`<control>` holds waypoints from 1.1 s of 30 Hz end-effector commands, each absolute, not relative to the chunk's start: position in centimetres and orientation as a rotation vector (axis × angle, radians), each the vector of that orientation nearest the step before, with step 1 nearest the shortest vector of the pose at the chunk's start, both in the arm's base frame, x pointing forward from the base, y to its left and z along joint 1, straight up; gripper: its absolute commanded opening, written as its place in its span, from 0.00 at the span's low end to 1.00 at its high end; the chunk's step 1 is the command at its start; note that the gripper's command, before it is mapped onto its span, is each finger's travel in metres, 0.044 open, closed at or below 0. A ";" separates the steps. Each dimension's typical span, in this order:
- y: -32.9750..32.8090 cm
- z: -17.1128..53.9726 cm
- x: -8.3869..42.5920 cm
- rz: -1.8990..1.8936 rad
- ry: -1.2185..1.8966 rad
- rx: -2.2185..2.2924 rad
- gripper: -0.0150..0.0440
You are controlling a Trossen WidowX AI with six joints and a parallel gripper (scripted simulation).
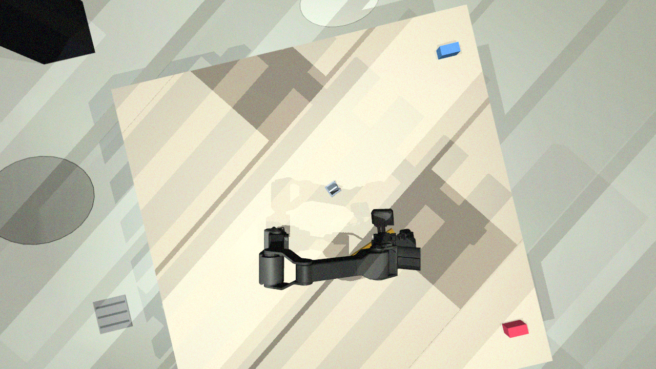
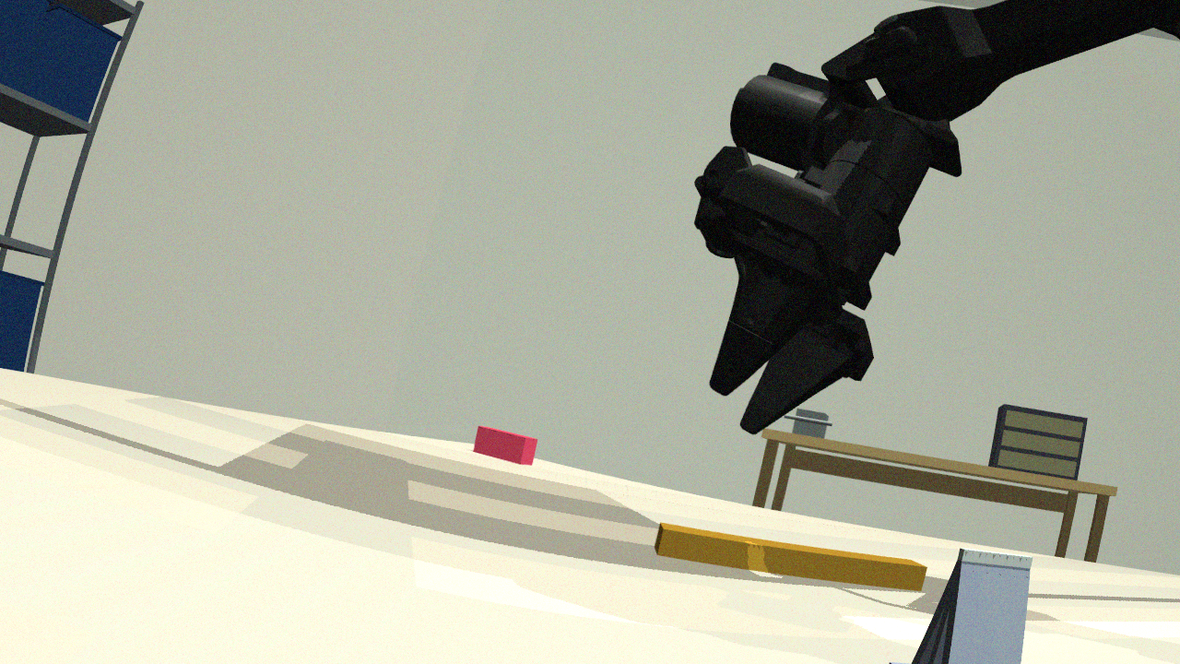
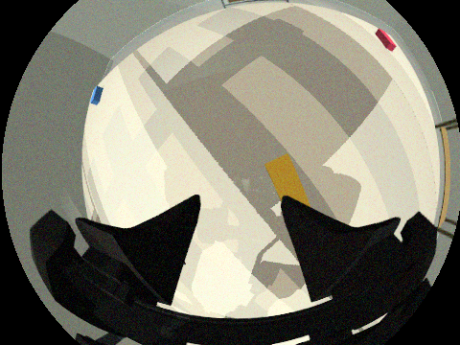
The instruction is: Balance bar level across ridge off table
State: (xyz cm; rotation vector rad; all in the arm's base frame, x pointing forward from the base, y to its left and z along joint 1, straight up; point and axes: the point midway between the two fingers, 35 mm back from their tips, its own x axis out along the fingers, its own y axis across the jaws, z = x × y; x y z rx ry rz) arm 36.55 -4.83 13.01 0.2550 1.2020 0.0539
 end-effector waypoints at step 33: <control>-11.9 7.8 30.3 0.269 1.530 -0.290 0.79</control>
